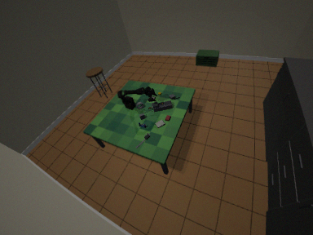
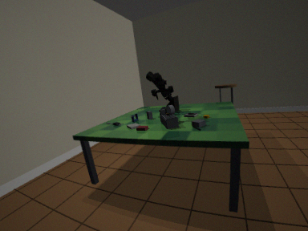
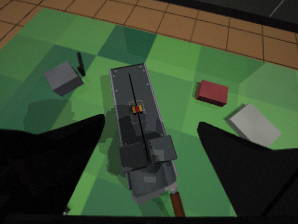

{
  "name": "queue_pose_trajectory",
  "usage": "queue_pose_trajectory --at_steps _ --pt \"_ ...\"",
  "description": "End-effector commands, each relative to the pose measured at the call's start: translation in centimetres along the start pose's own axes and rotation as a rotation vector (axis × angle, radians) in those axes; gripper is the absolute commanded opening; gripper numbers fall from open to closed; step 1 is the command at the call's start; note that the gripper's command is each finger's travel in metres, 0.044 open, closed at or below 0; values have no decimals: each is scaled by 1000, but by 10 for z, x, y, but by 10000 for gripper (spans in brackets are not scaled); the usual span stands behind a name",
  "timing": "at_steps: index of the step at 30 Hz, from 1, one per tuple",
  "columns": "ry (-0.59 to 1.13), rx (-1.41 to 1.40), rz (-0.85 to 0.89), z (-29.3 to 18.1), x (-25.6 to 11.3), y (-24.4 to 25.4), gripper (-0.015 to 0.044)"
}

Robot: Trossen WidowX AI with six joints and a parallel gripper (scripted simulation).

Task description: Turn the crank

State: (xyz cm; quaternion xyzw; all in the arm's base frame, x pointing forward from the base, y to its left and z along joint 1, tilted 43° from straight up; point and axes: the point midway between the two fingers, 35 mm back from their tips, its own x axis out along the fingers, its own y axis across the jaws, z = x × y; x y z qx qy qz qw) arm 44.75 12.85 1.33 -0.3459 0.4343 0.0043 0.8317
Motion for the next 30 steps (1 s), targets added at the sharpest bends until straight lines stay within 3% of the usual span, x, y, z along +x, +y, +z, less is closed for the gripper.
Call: queue_pose_trajectory --at_steps 1,6,13,30 --pt "7 51 -34 5 16 16 440" --pt "2 88 -54 10 25 26 440" --pt "2 87 -56 -26 62 22 440" --pt "2 87 -56 -27 63 22 440"
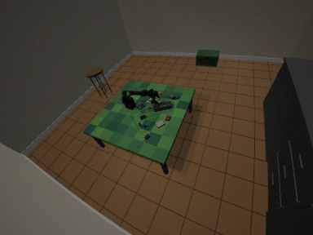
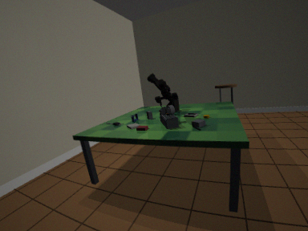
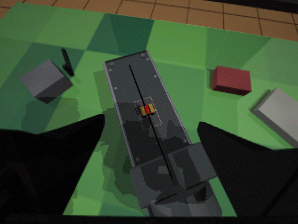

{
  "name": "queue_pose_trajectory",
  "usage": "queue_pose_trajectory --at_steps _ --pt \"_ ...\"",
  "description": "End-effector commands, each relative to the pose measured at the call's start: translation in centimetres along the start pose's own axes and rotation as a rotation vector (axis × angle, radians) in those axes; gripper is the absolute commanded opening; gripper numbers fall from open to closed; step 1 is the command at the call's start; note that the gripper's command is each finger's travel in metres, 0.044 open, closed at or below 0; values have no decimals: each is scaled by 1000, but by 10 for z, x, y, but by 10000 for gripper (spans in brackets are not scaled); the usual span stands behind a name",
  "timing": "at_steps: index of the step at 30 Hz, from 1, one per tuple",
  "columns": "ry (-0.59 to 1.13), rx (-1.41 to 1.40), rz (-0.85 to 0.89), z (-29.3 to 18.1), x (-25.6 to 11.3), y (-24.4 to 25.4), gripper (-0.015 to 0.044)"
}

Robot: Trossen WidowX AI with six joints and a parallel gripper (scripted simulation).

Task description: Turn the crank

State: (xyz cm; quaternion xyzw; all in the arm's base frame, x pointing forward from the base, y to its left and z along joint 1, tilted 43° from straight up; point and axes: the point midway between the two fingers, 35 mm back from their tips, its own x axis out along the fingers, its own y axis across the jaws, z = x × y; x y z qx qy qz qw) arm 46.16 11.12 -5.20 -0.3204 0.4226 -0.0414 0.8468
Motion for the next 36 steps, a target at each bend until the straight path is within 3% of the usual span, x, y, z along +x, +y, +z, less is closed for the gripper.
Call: queue_pose_trajectory --at_steps 1,8,25,36 --pt "3 -6 5 -2 2 2 440" --pt "3 -6 5 -2 2 2 440" --pt "3 -6 5 -2 2 2 0" --pt "0 0 1 0 0 0 0"
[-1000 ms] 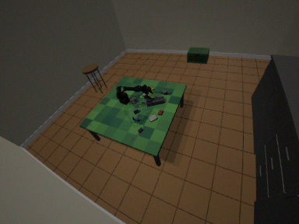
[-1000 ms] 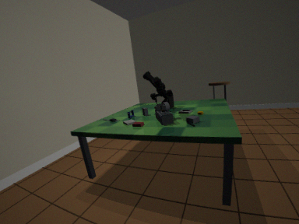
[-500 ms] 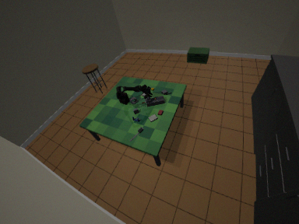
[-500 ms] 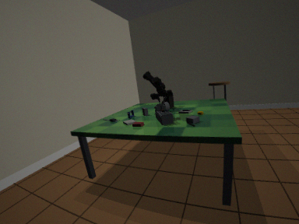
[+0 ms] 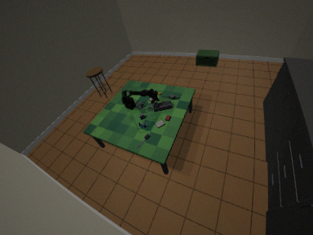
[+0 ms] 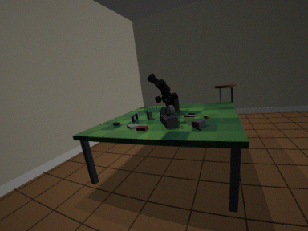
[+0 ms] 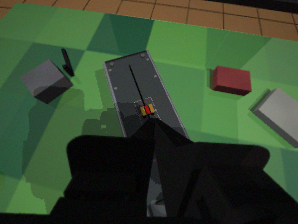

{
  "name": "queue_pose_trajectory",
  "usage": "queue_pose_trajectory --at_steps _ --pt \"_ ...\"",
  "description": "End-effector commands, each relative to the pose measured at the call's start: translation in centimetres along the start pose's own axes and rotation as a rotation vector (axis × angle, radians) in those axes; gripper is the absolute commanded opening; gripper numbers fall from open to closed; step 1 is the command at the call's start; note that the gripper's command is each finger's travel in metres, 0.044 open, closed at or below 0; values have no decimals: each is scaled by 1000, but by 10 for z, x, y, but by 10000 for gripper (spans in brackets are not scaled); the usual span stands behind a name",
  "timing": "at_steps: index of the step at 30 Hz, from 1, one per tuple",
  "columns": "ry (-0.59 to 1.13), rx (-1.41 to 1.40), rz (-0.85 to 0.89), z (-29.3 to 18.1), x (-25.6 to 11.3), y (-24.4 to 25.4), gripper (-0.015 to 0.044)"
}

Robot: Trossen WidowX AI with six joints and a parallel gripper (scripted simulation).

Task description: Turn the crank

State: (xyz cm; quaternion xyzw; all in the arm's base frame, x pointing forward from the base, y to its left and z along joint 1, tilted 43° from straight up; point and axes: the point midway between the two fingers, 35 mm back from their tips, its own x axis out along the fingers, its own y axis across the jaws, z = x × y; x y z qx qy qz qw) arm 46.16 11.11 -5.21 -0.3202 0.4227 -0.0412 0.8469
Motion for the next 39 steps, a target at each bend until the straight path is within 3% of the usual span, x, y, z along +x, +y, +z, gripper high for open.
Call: queue_pose_trajectory --at_steps 1,8,25,26,39 --pt "0 0 0 0 0 0 0" --pt "0 0 0 0 0 0 0" --pt "0 0 0 0 0 0 440" --pt "0 0 0 0 0 0 440" --pt "0 0 0 0 0 0 99"
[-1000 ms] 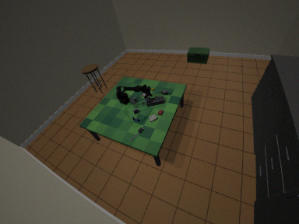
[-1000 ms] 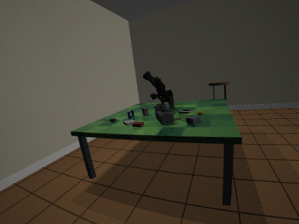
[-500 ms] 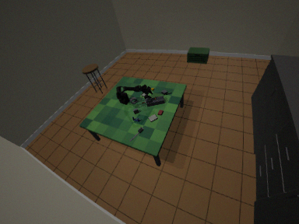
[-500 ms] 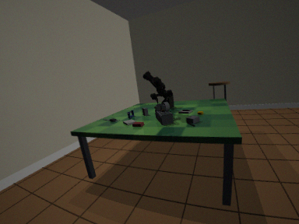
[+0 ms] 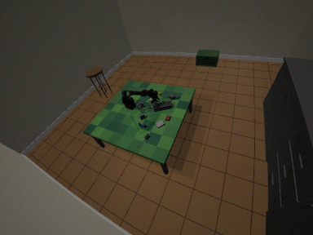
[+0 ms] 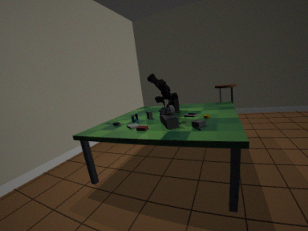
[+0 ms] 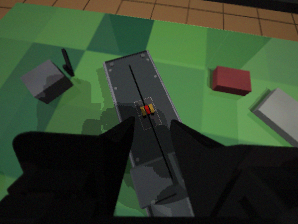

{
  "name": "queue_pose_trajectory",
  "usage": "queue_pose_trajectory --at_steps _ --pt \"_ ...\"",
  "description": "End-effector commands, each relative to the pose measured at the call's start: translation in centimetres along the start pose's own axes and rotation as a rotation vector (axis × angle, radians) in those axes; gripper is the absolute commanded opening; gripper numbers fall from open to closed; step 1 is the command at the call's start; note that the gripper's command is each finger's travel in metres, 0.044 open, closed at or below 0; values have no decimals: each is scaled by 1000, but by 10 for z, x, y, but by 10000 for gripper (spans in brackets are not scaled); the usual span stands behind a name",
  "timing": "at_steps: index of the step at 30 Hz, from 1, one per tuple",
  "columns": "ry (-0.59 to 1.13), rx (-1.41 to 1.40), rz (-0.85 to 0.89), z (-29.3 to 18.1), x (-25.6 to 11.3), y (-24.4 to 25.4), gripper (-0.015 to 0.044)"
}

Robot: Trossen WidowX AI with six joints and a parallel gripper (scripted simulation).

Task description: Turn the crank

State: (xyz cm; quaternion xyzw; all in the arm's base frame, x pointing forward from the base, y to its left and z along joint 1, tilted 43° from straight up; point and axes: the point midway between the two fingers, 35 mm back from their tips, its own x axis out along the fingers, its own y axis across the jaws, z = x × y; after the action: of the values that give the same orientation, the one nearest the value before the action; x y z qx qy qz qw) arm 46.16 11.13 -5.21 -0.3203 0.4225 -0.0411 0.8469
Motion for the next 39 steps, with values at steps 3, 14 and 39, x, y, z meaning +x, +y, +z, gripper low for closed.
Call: queue_pose_trajectory --at_steps 3,14,39 --pt "0 0 0 0 0 0 20" --pt "0 0 1 0 0 0 0" --pt "0 0 1 0 0 0 420"
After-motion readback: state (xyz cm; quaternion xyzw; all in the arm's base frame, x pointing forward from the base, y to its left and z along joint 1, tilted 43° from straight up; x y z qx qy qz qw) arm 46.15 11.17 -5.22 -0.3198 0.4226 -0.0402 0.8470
